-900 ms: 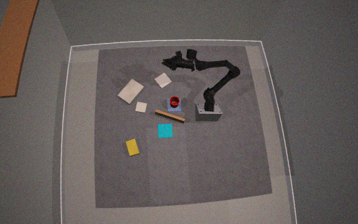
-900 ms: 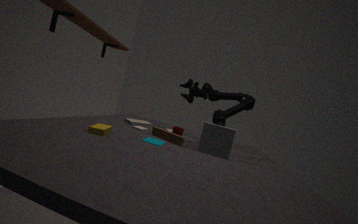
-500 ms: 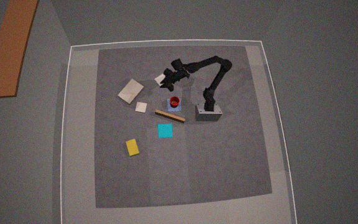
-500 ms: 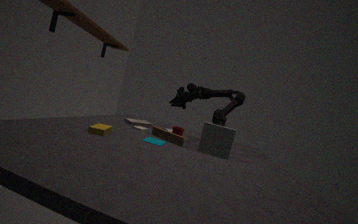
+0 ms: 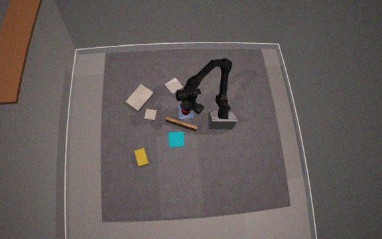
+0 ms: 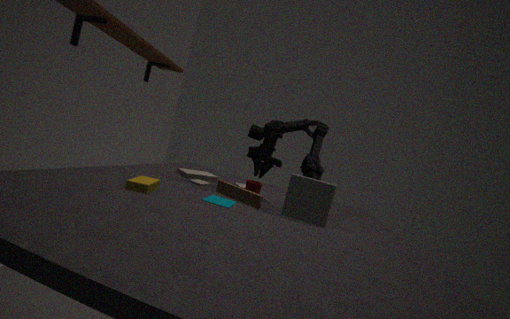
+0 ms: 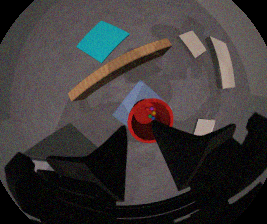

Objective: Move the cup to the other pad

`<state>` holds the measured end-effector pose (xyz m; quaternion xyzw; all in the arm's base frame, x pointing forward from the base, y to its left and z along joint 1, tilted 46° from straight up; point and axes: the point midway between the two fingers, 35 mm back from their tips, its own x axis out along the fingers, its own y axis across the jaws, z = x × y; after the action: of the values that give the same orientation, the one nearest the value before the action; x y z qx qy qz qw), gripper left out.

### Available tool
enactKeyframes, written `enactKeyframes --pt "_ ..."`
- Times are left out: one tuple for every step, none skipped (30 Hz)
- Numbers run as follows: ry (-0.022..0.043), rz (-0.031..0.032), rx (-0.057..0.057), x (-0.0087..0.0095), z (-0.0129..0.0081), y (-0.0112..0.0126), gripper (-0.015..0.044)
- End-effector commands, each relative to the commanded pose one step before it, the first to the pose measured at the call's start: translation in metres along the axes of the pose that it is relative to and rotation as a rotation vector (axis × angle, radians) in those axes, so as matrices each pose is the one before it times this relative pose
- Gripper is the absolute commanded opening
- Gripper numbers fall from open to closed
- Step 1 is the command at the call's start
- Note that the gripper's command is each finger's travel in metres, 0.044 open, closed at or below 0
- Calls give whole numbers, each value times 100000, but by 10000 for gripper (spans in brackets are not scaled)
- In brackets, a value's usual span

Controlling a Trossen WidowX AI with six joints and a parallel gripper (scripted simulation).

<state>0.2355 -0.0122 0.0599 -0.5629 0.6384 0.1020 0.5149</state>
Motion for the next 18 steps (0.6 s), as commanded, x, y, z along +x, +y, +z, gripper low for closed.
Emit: enactKeyframes --pt "13869 722 -21757 153 -1077 828 148" --pt "0 0 0 0 0 0 148" --pt "0 0 0 0 0 0 148" --pt "-2 5 -5 -3 -25 109 148" --pt "-1 4 -4 -2 -19 80 148" --pt "0 0 0 0 0 0 148" --pt "0 0 0 0 0 0 148" --pt "0 0 0 0 0 0 148" --pt "0 0 0 0 0 0 148" --pt "0 0 0 0 0 0 148" --pt "0 0 0 0 0 0 148" --pt "-8 3 -1 27 4 -2 148" --pt "-15 5 -2 53 7 -4 148" --pt "-21 7 -2 79 11 -5 148" --pt "-27 9 -3 106 14 -7 148" --pt "-33 11 -4 132 17 -8 148" --pt "-37 12 -4 154 18 -9 148" --pt "-36 11 -4 164 18 -9 148"
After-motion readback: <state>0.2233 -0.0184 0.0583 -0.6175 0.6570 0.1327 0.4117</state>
